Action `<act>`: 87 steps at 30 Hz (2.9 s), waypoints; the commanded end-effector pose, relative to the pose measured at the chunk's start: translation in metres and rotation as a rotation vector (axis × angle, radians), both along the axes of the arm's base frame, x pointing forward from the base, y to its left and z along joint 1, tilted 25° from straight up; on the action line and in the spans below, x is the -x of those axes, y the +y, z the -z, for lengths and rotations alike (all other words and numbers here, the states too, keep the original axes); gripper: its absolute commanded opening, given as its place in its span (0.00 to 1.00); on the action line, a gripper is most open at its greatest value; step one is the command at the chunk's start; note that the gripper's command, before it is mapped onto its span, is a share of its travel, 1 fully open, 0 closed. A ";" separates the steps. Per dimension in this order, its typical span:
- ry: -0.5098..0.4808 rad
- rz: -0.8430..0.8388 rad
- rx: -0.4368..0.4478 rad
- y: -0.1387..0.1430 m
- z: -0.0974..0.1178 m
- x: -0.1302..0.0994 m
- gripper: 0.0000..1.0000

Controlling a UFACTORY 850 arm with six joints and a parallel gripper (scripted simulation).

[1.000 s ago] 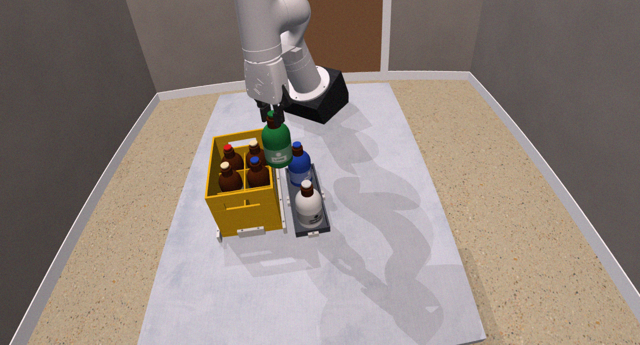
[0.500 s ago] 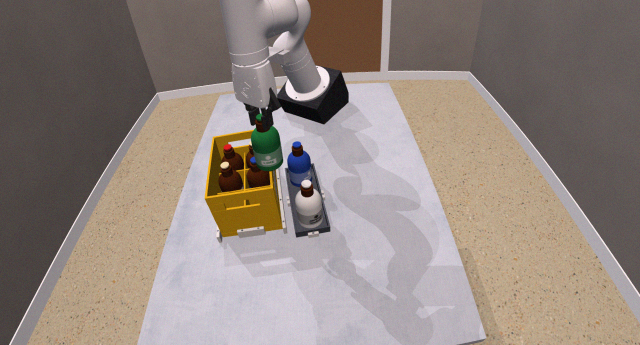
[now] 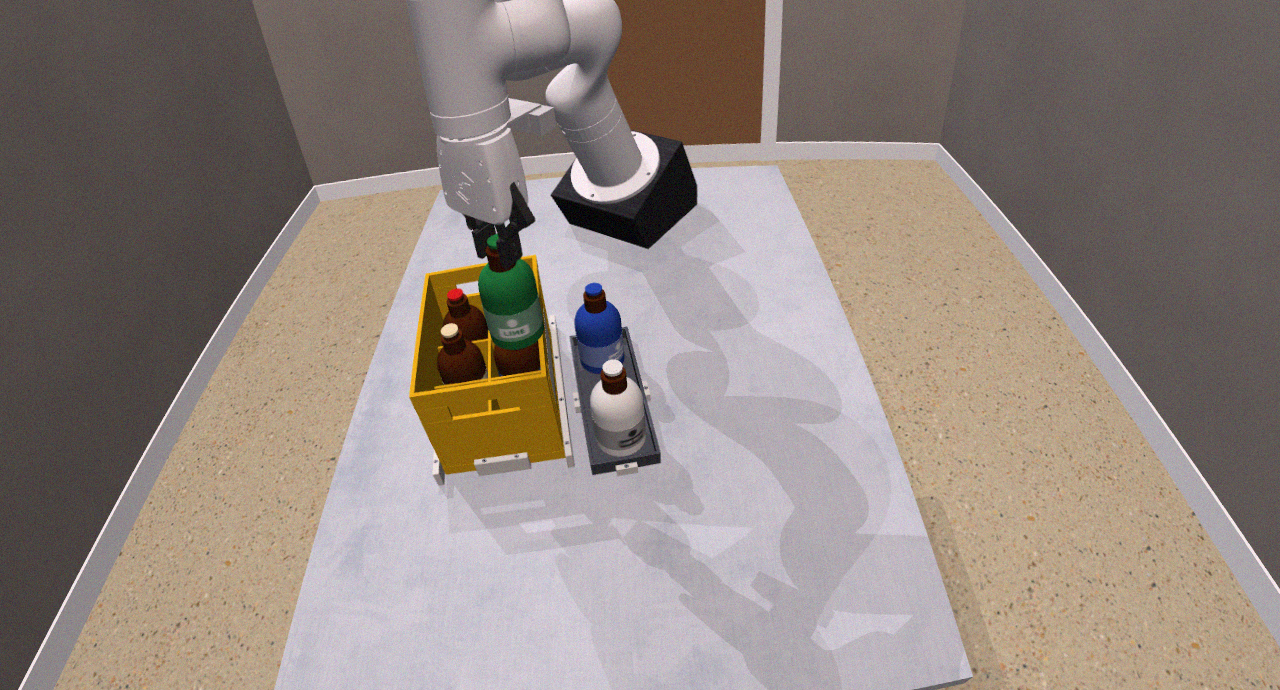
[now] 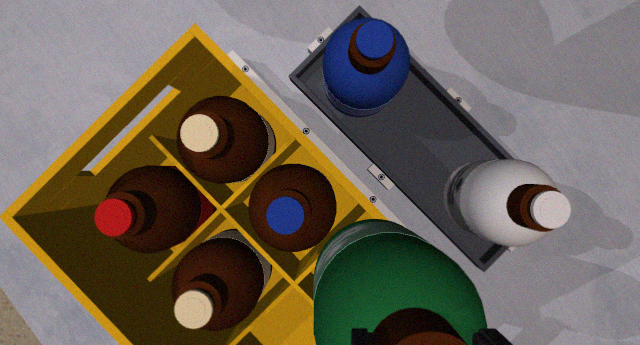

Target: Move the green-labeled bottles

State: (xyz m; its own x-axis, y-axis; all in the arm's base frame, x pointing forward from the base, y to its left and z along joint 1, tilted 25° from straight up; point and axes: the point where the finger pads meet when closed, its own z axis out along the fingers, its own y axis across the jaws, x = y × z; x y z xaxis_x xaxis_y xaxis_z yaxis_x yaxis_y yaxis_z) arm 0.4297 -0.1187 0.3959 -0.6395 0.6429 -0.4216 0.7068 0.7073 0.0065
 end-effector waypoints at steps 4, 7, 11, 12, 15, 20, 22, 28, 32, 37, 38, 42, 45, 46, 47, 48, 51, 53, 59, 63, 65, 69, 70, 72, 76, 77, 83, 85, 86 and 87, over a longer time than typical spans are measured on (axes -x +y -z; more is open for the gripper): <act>-0.001 -0.001 -0.001 -0.016 -0.007 -0.003 0.00; -0.001 -0.001 -0.001 -0.018 -0.008 -0.004 0.00; -0.001 -0.001 -0.001 -0.027 -0.011 -0.005 0.00; -0.001 -0.001 -0.001 -0.029 -0.012 -0.005 0.00; -0.001 -0.001 -0.001 -0.036 -0.014 -0.007 0.00; -0.001 -0.001 -0.001 -0.046 -0.018 -0.008 0.00; -0.001 -0.001 -0.001 -0.048 -0.019 -0.009 0.00; -0.001 -0.001 -0.001 -0.057 -0.022 -0.010 0.00; -0.001 -0.001 -0.001 -0.064 -0.025 -0.011 0.00; -0.001 -0.001 -0.001 -0.072 -0.028 -0.013 0.00; -0.001 -0.001 -0.001 -0.073 -0.029 -0.013 0.00; -0.001 -0.001 -0.001 -0.076 -0.030 -0.013 0.00; -0.001 -0.001 -0.001 -0.080 -0.031 -0.014 0.00; -0.001 -0.001 -0.001 -0.081 -0.032 -0.014 0.00; -0.001 -0.001 -0.001 -0.083 -0.032 -0.015 0.00; -0.001 -0.001 -0.001 -0.084 -0.033 -0.015 0.00; -0.001 -0.001 -0.001 -0.087 -0.034 -0.015 0.00; -0.001 -0.001 -0.001 -0.089 -0.035 -0.016 0.00; -0.001 -0.001 -0.001 -0.092 -0.036 -0.016 0.00; -0.001 -0.001 -0.001 -0.095 -0.037 -0.017 0.00; -0.001 -0.001 -0.001 -0.096 -0.037 -0.017 0.00; -0.001 -0.001 -0.001 -0.098 -0.038 -0.017 0.00; -0.001 -0.001 -0.001 -0.098 -0.038 -0.017 0.00; -0.001 -0.001 -0.001 -0.098 -0.038 -0.017 0.00; -0.001 -0.001 -0.001 -0.099 -0.038 -0.017 0.00; -0.001 -0.001 -0.001 -0.099 -0.038 -0.017 0.00; -0.001 -0.001 -0.001 -0.099 -0.039 -0.017 0.00; -0.001 -0.001 -0.001 -0.100 -0.039 -0.017 0.00; -0.001 -0.001 -0.001 -0.100 -0.039 -0.017 0.00; -0.001 -0.001 -0.001 -0.100 -0.039 -0.017 0.00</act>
